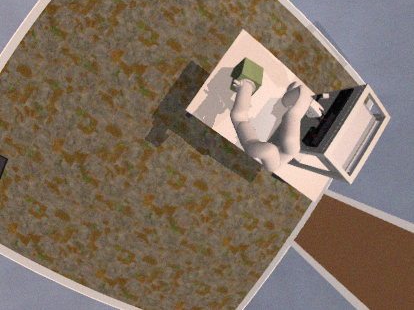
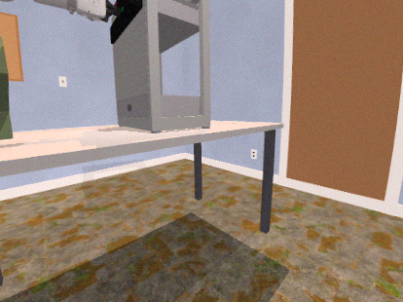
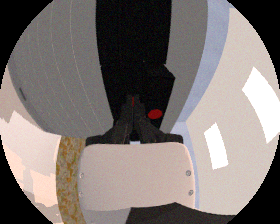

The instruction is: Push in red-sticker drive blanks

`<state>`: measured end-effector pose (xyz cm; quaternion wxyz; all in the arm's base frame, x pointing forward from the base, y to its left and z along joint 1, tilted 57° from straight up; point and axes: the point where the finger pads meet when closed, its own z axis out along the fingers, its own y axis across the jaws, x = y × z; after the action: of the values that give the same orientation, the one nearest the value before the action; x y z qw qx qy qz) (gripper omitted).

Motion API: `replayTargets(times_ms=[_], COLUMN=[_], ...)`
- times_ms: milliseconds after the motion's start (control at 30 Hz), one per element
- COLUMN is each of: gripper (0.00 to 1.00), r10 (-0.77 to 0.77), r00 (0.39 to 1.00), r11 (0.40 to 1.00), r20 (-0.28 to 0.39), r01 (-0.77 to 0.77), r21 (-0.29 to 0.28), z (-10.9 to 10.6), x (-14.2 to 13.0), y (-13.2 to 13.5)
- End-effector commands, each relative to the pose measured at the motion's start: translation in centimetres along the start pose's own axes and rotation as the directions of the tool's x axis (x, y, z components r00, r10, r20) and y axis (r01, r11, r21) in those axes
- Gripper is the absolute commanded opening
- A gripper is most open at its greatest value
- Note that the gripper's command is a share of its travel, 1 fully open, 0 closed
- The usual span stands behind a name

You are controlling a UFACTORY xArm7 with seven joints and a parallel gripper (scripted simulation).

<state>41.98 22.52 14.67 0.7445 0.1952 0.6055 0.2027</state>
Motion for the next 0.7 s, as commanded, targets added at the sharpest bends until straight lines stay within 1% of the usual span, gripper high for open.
replayTargets(times_ms=[0,667], gripper=[0.0,0.0], r10=[0.004,0.004], r00=[1.0,1.0], r11=[1.0,1.0], r20=[0.0,0.0], r01=[-0.004,-0.004], r21=[-0.003,-0.003], z=[0.2,0.52], x=[0.02,0.02], y=[0.24,0.26])
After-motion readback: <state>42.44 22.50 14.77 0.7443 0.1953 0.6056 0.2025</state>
